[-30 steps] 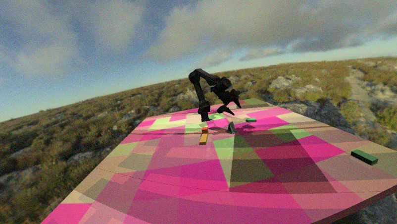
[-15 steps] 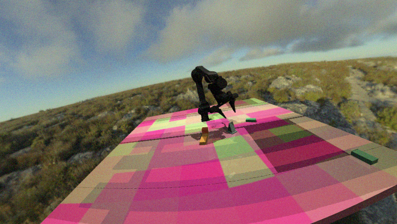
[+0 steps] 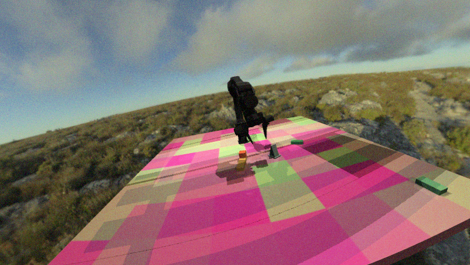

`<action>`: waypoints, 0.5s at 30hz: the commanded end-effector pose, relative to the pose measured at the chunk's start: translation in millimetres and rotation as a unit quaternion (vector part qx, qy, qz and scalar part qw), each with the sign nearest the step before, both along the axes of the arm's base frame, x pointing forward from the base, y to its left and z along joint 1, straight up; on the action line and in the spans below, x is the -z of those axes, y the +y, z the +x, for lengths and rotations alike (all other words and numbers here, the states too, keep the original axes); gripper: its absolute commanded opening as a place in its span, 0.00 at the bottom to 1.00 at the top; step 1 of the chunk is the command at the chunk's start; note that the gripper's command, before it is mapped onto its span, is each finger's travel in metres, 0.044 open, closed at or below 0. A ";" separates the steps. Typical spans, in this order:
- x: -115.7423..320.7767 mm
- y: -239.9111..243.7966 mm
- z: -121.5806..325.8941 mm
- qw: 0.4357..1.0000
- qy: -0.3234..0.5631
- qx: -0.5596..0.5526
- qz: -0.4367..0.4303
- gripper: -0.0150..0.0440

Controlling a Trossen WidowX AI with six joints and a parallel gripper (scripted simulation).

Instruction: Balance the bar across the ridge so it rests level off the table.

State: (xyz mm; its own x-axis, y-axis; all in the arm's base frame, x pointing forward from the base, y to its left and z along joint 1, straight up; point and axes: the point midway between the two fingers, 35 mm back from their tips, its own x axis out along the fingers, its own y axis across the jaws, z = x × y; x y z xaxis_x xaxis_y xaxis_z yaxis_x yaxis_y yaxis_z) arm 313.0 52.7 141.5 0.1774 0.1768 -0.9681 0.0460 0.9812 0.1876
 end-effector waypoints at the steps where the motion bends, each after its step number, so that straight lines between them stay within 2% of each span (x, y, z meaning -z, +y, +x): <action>1: -2.1 -21.8 7.5 0.999 0.015 0.020 -0.022 0.79; 15: -5.9 -94.5 17.7 0.990 0.080 0.088 -0.081 0.79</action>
